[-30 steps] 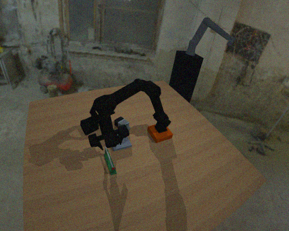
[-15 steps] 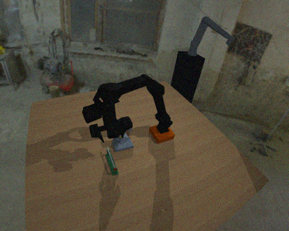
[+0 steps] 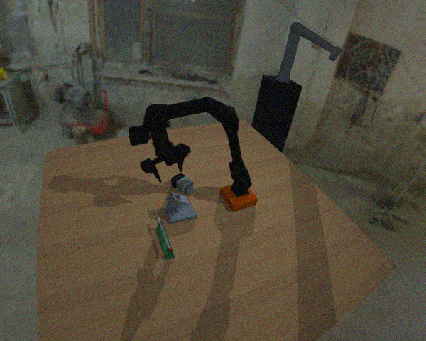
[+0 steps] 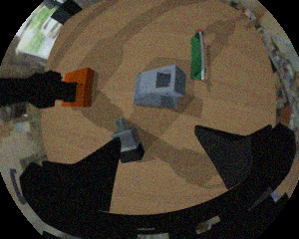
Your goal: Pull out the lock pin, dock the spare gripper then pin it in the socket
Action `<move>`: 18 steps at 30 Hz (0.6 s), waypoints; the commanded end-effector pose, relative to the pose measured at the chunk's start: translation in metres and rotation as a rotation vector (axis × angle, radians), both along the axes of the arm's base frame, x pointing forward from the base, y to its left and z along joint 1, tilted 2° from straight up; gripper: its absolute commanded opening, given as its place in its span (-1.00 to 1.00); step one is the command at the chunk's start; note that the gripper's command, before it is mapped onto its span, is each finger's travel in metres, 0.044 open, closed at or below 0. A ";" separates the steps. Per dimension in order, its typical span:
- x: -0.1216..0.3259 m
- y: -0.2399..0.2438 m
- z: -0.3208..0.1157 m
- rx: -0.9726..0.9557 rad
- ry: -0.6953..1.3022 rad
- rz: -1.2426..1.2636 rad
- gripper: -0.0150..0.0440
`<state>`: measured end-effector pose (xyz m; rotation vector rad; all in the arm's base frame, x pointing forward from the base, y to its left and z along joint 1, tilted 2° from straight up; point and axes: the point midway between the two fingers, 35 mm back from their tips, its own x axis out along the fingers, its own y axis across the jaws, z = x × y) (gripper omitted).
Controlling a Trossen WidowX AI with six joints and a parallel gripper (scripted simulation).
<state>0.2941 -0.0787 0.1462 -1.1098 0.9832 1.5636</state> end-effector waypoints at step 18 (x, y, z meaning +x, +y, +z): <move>-0.081 -0.062 -0.030 0.219 -0.107 0.169 1.00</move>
